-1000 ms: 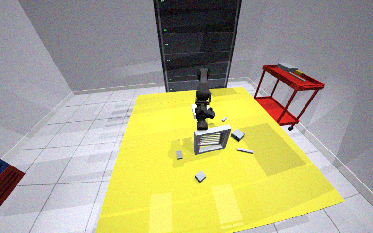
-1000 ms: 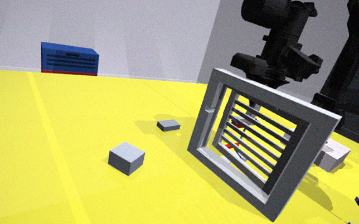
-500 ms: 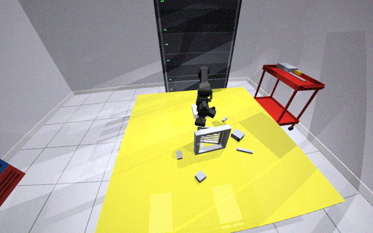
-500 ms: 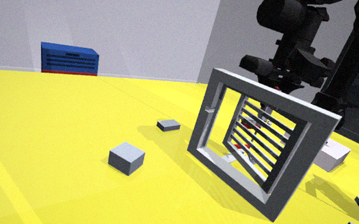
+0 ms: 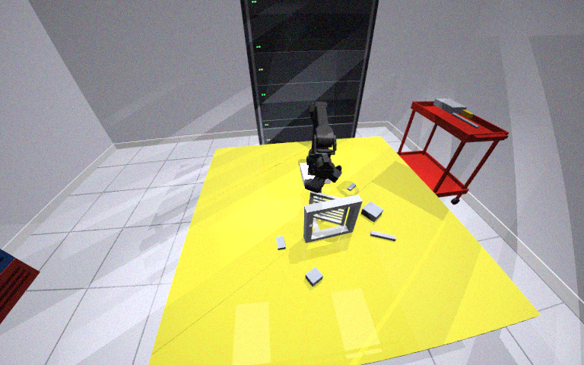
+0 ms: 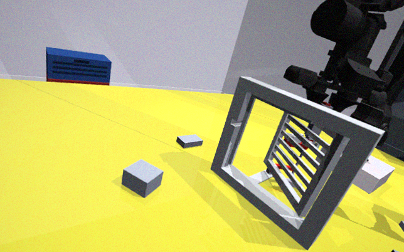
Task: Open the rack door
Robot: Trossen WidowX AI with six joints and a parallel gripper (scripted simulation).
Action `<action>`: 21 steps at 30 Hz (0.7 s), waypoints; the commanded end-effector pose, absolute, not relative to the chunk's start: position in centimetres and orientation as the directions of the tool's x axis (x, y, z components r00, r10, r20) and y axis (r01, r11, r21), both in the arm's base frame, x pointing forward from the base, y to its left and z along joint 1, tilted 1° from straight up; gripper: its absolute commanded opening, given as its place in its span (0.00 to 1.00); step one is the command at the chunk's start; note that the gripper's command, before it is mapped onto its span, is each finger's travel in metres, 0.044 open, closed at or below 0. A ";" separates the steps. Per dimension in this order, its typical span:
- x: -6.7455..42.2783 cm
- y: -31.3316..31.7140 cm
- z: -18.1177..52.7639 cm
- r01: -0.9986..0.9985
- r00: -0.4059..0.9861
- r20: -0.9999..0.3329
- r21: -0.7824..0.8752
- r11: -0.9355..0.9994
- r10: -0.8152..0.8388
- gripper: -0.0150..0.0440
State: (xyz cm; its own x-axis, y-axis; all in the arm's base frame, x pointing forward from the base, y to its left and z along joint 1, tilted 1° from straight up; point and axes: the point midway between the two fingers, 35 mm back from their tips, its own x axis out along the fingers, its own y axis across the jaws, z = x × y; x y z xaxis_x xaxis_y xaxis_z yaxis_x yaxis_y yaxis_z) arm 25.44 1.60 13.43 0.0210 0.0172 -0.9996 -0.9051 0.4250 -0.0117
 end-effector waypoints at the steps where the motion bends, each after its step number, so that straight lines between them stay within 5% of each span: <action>1: 25.1 2.0 13.5 -0.874 0.033 -0.999 -0.019 0.486 0.019 0.29; 21: 22.3 5.0 13.4 -0.706 0.031 -0.999 -0.006 0.708 0.022 0.29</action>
State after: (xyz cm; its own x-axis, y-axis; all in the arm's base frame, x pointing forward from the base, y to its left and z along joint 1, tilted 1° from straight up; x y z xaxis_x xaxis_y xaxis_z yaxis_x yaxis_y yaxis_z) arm 22.38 4.69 13.38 0.0216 0.0208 -0.9996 -0.7394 0.6732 -0.0020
